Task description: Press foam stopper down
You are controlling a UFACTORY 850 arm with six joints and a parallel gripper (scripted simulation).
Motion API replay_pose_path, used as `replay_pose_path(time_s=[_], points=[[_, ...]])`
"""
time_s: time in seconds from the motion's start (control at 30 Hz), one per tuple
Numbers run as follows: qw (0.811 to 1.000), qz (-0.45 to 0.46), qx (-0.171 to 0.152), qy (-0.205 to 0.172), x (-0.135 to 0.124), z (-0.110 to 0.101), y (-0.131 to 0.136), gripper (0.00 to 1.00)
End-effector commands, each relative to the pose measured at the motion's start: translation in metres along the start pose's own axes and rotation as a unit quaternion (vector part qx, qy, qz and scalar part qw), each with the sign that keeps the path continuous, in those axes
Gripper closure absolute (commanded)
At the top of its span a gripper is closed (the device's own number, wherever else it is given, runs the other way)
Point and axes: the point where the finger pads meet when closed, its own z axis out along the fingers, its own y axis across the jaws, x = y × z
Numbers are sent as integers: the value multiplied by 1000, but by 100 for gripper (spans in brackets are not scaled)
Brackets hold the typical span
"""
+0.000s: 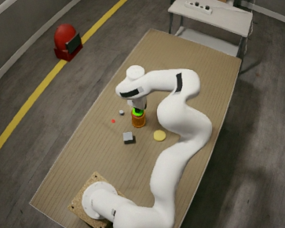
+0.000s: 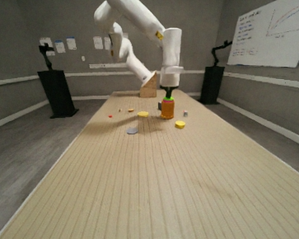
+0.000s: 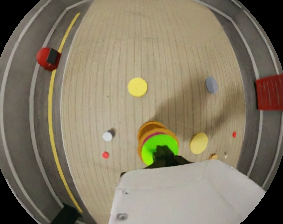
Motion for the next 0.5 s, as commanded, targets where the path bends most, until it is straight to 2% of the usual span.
replay_pose_path(time_s=[0.0,0.3,0.47], points=[[1000,0,0,1,1,-8,0,100],[1000,0,0,1,1,-28,0,100],[1000,0,0,1,1,-31,0,100]])
